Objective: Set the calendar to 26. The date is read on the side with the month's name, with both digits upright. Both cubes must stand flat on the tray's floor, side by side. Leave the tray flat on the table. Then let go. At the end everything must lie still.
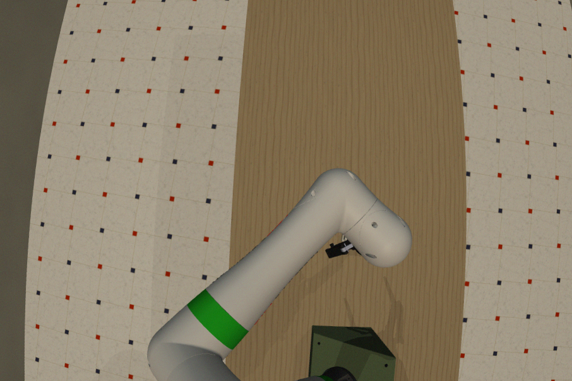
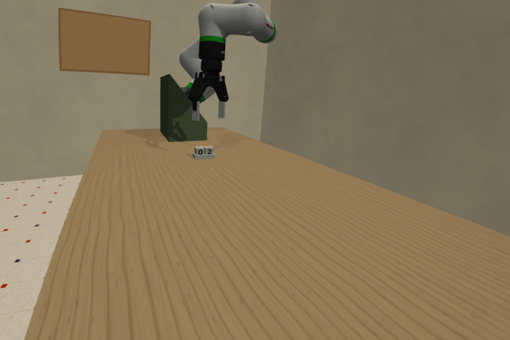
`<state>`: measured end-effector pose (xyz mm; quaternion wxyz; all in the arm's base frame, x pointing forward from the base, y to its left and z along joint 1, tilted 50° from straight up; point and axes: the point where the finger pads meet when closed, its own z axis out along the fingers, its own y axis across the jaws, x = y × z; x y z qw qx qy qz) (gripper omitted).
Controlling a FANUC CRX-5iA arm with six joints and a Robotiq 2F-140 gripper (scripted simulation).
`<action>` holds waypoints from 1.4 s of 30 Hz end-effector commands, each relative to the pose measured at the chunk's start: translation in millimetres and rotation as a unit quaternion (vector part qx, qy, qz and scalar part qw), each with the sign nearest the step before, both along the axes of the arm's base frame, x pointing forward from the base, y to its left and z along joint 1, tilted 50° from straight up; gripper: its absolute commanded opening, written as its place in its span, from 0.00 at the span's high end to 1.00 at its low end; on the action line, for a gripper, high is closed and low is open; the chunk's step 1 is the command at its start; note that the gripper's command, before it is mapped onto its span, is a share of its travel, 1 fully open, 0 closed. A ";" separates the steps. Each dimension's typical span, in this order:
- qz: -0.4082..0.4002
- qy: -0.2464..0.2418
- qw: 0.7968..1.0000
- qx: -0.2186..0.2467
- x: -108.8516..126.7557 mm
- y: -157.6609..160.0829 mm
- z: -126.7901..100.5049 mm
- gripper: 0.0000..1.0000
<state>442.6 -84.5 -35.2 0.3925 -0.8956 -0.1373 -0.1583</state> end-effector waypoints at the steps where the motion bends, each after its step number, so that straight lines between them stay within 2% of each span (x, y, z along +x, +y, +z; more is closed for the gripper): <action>1: -0.029 0.038 0.999 0.006 0.3 0.4 -0.5 0.00; 2: -0.061 0.075 0.995 0.014 0.4 1.2 -1.1 0.00; 9: -0.126 0.150 0.980 0.032 0.8 2.7 -2.5 0.00; 14: -0.188 0.222 0.956 0.048 1.2 4.2 -3.8 0.00; 17: -0.192 0.226 0.954 0.049 1.2 4.3 -3.9 0.00; 18: -0.224 0.263 0.937 0.058 1.4 5.1 -4.6 0.00; 19: -0.235 0.276 0.930 0.061 1.4 5.4 -4.8 0.00; 22: -0.255 0.299 0.917 0.066 1.5 5.9 -5.3 0.00; 24: -0.283 0.331 0.897 0.074 1.7 6.7 -5.9 0.00; 25: -0.285 0.334 0.895 0.075 1.7 6.7 -6.0 0.00; 27: -0.312 0.365 0.873 0.082 1.9 7.4 -6.6 0.00; 28: -0.314 0.367 0.871 0.082 1.9 7.5 -6.6 0.00; 30: -0.341 0.398 0.847 0.090 2.0 8.2 -7.3 0.00; 31: -0.342 0.399 0.846 0.090 2.0 8.3 -7.3 0.00; 32: -0.359 0.419 0.828 0.095 2.1 8.8 -7.7 0.00; 34: -0.359 0.419 0.828 0.095 2.1 8.8 -7.7 0.00; 35: -0.368 0.429 0.819 0.097 2.2 9.0 -7.9 0.00; 36: -0.392 0.458 0.791 0.104 2.3 9.7 -8.5 0.00; 39: -0.415 0.483 0.763 0.110 2.5 10.4 -9.1 0.00; 40: -0.415 0.484 0.763 0.110 2.5 10.4 -9.1 0.00; 41: -0.432 0.503 0.739 0.114 2.6 11.0 -9.6 0.00; 42: -0.436 0.508 0.734 0.115 2.6 11.1 -9.7 0.00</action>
